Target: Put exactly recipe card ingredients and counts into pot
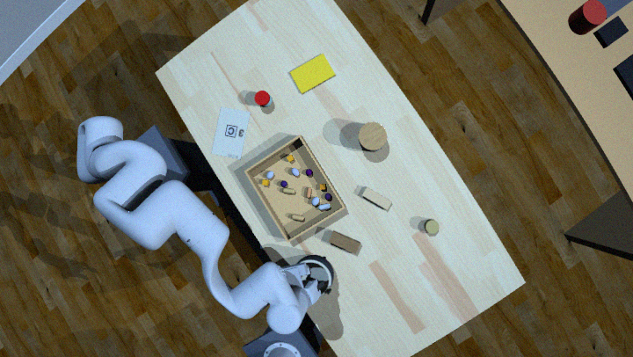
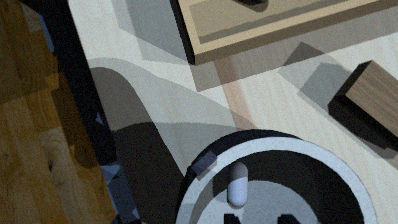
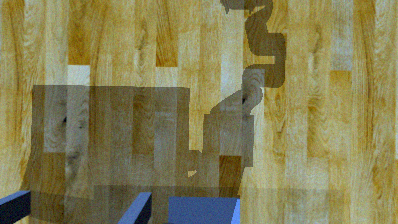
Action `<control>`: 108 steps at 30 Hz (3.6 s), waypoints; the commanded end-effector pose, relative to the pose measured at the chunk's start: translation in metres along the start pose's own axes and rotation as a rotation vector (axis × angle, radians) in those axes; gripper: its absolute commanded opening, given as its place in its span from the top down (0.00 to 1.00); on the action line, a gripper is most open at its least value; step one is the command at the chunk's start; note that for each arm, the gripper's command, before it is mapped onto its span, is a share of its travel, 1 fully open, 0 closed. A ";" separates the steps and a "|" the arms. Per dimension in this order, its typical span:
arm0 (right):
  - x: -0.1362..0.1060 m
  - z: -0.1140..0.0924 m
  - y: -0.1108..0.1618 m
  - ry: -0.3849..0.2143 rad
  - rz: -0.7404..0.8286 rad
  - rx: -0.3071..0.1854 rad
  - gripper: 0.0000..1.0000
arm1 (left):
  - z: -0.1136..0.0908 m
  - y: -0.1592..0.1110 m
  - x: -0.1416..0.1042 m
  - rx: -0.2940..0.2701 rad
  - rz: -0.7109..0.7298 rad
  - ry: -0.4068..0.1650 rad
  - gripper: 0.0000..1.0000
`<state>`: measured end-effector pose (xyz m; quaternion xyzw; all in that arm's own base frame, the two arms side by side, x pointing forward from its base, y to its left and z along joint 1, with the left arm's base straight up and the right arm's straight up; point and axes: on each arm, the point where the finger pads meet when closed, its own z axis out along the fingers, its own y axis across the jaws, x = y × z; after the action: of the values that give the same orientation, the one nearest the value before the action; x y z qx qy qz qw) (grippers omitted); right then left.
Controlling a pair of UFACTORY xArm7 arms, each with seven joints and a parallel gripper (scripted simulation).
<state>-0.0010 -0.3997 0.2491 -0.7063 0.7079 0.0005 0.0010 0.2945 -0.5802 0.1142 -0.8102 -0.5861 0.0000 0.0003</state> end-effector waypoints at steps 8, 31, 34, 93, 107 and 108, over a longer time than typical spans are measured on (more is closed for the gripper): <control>0.001 -0.001 0.000 0.002 0.000 0.000 0.00 | -0.001 0.000 -0.001 -0.002 0.000 -0.002 0.75; 0.001 -0.001 0.000 0.002 0.000 0.000 0.00 | -0.030 0.002 0.002 -0.002 0.026 -0.002 0.00; 0.001 -0.001 0.000 0.002 0.000 0.000 0.00 | -0.030 0.009 0.017 -0.002 0.048 -0.002 0.00; 0.001 -0.001 0.000 0.002 0.000 0.000 0.00 | 0.050 0.094 0.183 -0.002 0.048 -0.001 0.51; 0.001 -0.001 0.000 0.002 0.000 0.000 0.00 | 0.051 0.094 0.183 -0.002 0.049 -0.001 0.51; 0.001 -0.001 0.000 0.002 0.000 0.000 0.00 | 0.052 0.094 0.183 -0.002 0.049 -0.001 0.51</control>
<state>-0.0010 -0.3997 0.2491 -0.7063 0.7079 0.0005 0.0010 0.4405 -0.4349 0.0622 -0.8242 -0.5663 0.0000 0.0002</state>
